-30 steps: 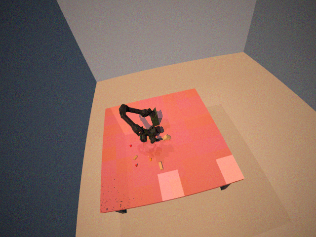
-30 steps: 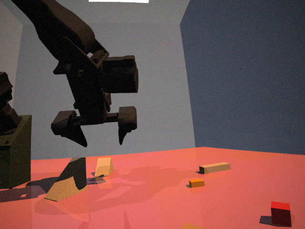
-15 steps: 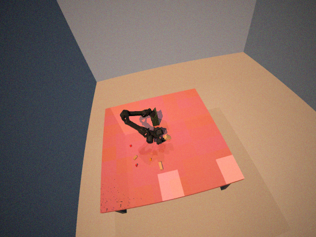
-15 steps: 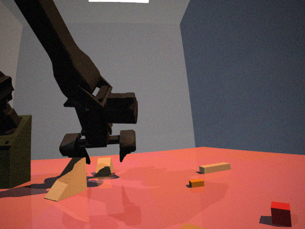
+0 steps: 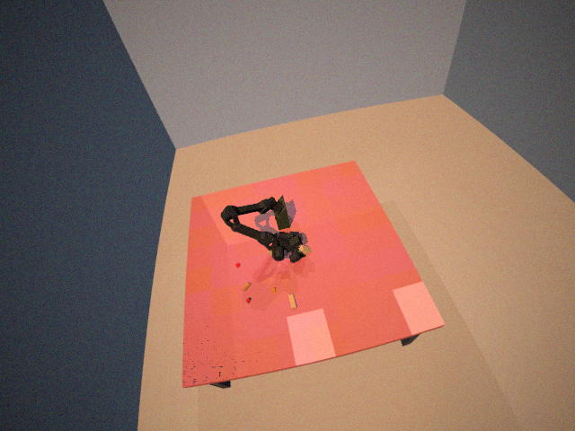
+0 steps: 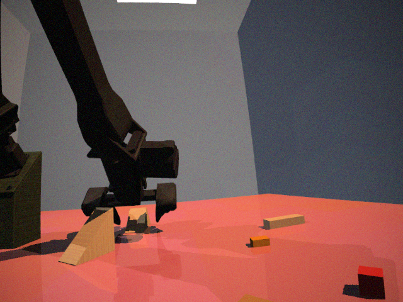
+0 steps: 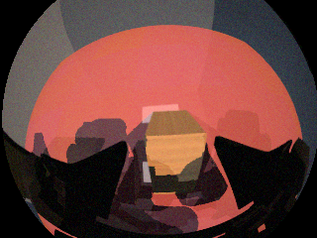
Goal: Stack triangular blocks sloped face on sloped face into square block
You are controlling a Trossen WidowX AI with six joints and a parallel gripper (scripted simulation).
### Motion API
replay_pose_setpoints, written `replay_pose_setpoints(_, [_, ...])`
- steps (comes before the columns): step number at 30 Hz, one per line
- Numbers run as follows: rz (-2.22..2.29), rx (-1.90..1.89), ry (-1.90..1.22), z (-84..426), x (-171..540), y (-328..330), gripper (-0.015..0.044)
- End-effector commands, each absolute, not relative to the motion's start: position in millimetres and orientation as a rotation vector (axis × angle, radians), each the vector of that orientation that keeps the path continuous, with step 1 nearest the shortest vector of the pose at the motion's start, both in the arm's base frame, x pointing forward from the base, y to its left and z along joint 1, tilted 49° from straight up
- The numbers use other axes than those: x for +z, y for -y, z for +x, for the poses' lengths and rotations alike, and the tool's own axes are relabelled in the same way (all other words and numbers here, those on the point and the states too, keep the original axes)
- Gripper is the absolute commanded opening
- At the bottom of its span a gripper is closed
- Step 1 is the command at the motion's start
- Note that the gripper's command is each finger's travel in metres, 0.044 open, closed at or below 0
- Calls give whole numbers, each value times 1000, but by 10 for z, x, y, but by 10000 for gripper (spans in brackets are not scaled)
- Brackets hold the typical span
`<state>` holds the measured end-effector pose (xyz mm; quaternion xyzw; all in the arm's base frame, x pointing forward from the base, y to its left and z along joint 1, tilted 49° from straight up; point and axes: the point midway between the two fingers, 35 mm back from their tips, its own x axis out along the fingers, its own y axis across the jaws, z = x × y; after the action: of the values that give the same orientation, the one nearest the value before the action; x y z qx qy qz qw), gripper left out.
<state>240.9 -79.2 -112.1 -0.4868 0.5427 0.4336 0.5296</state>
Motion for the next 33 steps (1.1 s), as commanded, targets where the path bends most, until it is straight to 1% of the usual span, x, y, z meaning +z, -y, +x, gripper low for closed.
replay_pose_setpoints(1, [-1162, 1035, -1296, 2409, -1119, 792, 361])
replay_pose_setpoints(8, [-1162, 1035, -1296, 2409, -1119, 792, 177])
replay_pose_setpoints(14, [-1162, 1035, -1296, 2409, -1119, 792, 137])
replay_pose_setpoints(19, [-1162, 1035, -1295, 2418, -1099, 770, 6])
replay_pose_setpoints(33, [-1160, 1035, -1291, 2526, -666, 276, 0])
